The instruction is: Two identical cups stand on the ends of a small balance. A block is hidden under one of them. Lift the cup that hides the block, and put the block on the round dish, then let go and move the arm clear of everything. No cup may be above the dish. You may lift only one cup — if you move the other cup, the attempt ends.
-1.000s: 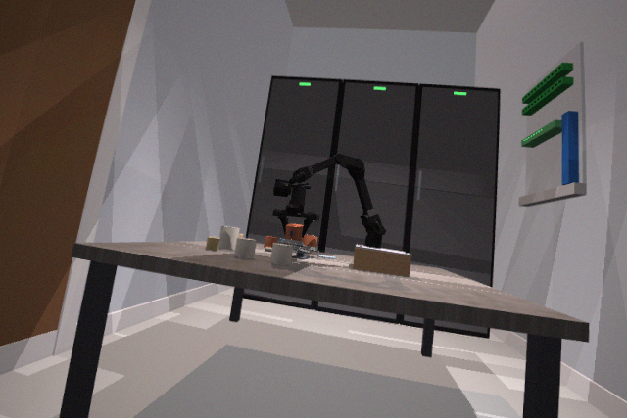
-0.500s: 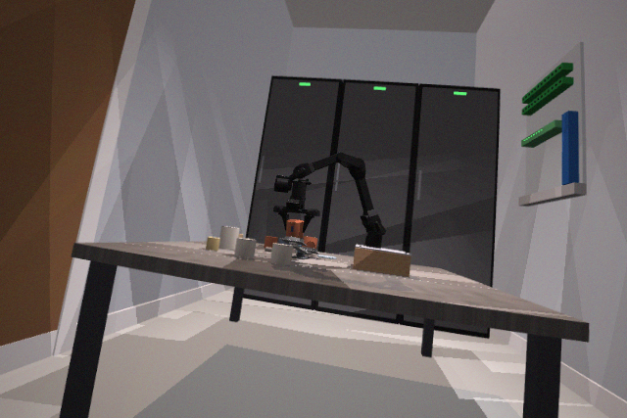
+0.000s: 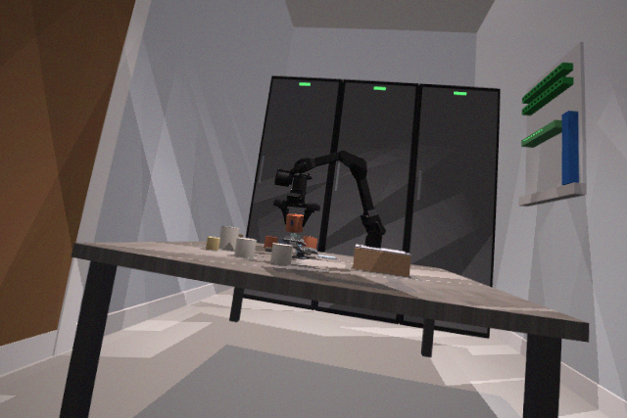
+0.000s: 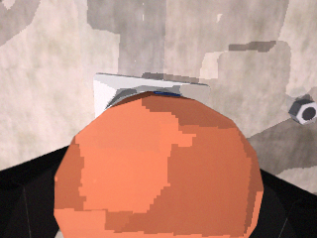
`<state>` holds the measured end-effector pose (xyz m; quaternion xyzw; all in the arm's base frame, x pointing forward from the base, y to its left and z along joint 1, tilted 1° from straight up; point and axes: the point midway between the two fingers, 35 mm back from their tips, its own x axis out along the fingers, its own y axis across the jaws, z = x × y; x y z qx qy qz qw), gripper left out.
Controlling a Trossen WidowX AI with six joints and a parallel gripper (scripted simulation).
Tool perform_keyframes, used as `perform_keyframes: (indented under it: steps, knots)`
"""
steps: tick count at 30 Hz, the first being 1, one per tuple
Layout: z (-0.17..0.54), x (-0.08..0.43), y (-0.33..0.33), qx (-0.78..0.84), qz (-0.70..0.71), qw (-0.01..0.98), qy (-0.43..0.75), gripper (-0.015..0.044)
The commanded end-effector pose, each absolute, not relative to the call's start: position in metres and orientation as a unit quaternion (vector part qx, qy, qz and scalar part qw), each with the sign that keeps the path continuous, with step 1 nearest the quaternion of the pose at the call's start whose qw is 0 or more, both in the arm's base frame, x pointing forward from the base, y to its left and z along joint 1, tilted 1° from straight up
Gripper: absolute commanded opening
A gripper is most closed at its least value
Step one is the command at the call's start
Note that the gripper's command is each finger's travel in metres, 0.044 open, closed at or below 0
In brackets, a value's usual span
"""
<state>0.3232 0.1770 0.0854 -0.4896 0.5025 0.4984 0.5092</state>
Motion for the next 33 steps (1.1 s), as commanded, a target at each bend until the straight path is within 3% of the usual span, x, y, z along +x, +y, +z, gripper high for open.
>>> perform_keyframes:
  steps: [1,33]
  knots:
    - [0.094,0.324,0.178,-0.491,0.500,0.511,0.498,0.0000]
    - [0.121,0.319,0.174,-0.490,0.498,0.509,0.503,0.0000]
